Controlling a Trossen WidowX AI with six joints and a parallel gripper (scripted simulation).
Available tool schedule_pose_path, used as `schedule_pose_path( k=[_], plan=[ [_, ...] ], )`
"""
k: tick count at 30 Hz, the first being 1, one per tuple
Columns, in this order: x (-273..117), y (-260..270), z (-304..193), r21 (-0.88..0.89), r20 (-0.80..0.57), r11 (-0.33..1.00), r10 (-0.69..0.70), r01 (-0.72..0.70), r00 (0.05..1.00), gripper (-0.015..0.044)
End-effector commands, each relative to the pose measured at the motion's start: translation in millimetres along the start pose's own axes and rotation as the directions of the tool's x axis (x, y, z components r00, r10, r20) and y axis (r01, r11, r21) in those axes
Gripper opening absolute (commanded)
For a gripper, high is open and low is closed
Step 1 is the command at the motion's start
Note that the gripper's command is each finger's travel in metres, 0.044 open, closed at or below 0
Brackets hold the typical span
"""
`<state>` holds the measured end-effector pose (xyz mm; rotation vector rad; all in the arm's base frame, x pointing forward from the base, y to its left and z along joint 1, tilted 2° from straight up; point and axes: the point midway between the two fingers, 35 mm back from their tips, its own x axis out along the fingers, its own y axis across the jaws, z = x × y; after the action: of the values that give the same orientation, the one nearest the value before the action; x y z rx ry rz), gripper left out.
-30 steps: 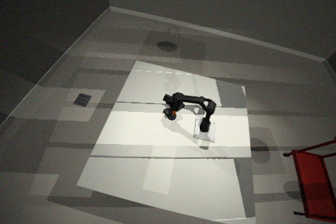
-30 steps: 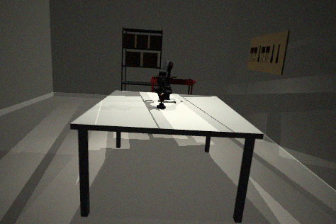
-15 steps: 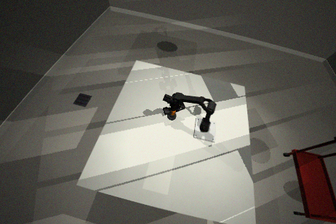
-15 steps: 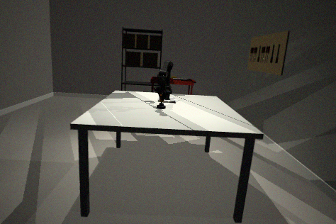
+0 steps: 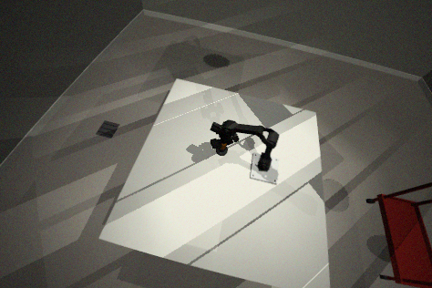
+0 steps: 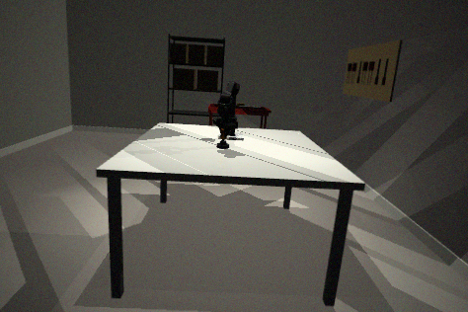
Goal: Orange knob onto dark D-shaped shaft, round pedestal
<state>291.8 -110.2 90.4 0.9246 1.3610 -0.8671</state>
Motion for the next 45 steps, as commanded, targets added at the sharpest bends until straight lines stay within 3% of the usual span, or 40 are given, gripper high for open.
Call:
schedule_pose_path(
  k=[1,16,25,45],
  plan=[
    [0.6,0.2,0.7,0.003,0.003,1.000,0.000,0.000,1.000,0.0000],
    [-4.0,0.2,0.5,0.003,0.003,1.000,0.000,0.000,1.000,0.0000],
    [-3.2,-0.5,-0.2,0.211,0.003,0.977,-0.001,0.000,1.000,0.0000],
    [0.6,0.4,0.7,0.211,0.003,0.977,0.000,0.000,1.000,0.0000]
  ],
)
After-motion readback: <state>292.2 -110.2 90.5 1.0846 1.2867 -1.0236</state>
